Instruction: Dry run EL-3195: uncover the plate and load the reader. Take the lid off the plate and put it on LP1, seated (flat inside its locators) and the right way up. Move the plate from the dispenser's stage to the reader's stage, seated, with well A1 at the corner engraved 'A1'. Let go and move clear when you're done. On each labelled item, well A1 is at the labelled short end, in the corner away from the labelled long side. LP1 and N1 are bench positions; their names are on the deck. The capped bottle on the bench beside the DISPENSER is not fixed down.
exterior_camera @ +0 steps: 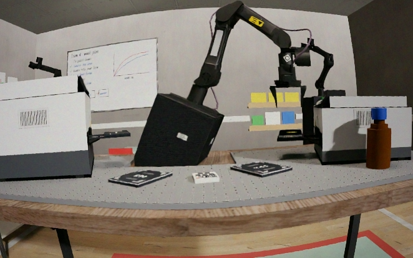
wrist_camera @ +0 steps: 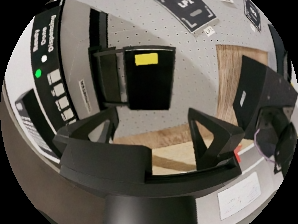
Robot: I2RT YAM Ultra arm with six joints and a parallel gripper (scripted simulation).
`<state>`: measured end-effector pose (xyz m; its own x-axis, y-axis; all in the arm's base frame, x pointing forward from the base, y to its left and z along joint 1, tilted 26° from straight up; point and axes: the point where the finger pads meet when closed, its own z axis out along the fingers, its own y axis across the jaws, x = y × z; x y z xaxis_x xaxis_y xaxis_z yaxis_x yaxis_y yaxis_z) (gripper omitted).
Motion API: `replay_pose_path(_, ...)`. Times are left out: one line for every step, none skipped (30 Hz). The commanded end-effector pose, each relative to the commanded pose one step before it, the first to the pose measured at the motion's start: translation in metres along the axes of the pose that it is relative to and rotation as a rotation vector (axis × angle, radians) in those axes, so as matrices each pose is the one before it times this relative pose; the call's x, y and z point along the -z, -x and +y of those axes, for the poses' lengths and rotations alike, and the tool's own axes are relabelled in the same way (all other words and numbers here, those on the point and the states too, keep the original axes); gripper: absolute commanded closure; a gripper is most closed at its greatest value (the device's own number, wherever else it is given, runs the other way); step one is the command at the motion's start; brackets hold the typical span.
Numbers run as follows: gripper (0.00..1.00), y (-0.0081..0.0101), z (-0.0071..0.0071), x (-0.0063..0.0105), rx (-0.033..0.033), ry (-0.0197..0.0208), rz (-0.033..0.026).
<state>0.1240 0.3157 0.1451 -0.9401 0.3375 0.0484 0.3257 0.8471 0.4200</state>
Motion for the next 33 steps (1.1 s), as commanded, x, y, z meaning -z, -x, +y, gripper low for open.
replay_pose_path(0.00,0.00213,0.00387,0.00810,-0.00745,0.02146,-0.01456)
replay_pose_path(0.00,0.00000,0.00000,0.00000,0.00000,0.00000,0.00000)
replay_pose_path(0.00,0.00000,0.00000,0.00000,0.00000,0.00000,0.00000)
replay_pose_path(0.00,0.00087,0.00663,0.00907,-0.00501,0.02760,-0.00914)
replay_pose_path(0.00,-0.00019,0.00017,-0.00469,0.00128,0.00739,0.00028)
replay_pose_path(0.00,-0.00033,-0.00670,-0.00568,0.00000,-0.01742,0.00097)
replay_pose_path(0.00,-0.00035,-0.00302,-0.00313,0.00048,-0.00820,0.00069)
replay_pose_path(0.00,-0.00020,-0.00163,-0.00530,0.00021,-0.01340,0.00081)
replay_pose_path(0.00,-0.00018,-0.00180,-0.00565,0.00016,-0.01460,0.00083)
replay_pose_path(0.00,-0.00028,0.00432,-0.00067,0.00121,0.00602,0.00026)
replay_pose_path(0.00,-0.00036,0.00169,-0.00033,0.00113,0.00457,0.00031)
replay_pose_path(0.00,-0.00033,-0.00612,-0.00484,0.00007,-0.01631,0.00085)
replay_pose_path(0.00,-0.00037,-0.00077,-0.00123,0.00087,-0.00046,0.00042)
replay_pose_path(0.00,-0.00009,0.00260,0.00032,0.00053,0.00734,-0.00012)
replay_pose_path(0.00,-0.00003,0.00407,0.00104,0.00055,0.01085,-0.00028)
replay_pose_path(0.00,-0.00006,-0.00163,-0.00116,0.00015,-0.00112,0.00003)
replay_pose_path(0.00,0.00000,0.00000,0.00000,0.00000,0.00000,0.00000)
replay_pose_path(0.00,0.00000,0.00000,0.00000,0.00000,0.00000,0.00000)
replay_pose_path(0.00,0.00165,0.00372,0.00497,-0.00232,0.02189,-0.00295)
replay_pose_path(0.00,0.00035,-0.00816,-0.00924,-0.00257,-0.03134,0.00059)
replay_pose_path(0.00,-0.00023,-0.00135,-0.00426,-0.00019,-0.00990,0.00064)
replay_pose_path(0.00,-0.00035,0.00112,-0.00070,0.00068,0.00296,0.00032)
replay_pose_path(0.00,-0.00036,0.00443,0.00116,0.00142,0.01163,0.00012)
replay_pose_path(0.00,-0.00034,-0.00135,-0.00207,0.00100,-0.00350,0.00048)
replay_pose_path(0.00,-0.00033,-0.00358,-0.00327,0.00048,-0.00927,0.00061)
replay_pose_path(0.00,-0.00036,0.00130,-0.00028,0.00078,0.00434,0.00028)
replay_pose_path(0.00,-0.00017,0.00450,0.00228,0.00083,0.01492,-0.00024)
replay_pose_path(0.00,-0.00005,0.00065,-0.00024,0.00044,0.00377,-0.00008)
replay_pose_path(0.00,0.00000,-0.00307,-0.00298,-0.00017,-0.00794,0.00018)
replay_pose_path(0.00,0.00009,-0.00245,-0.00447,-0.00064,-0.01150,0.00026)
replay_pose_path(0.00,0.00019,0.00100,-0.00102,-0.00059,0.00194,-0.00027)
replay_pose_path(0.00,0.00111,0.00019,-0.00118,-0.00289,0.00062,-0.00136)
replay_pose_path(0.00,0.00050,-0.00055,-0.00158,-0.00135,-0.00130,-0.00058)
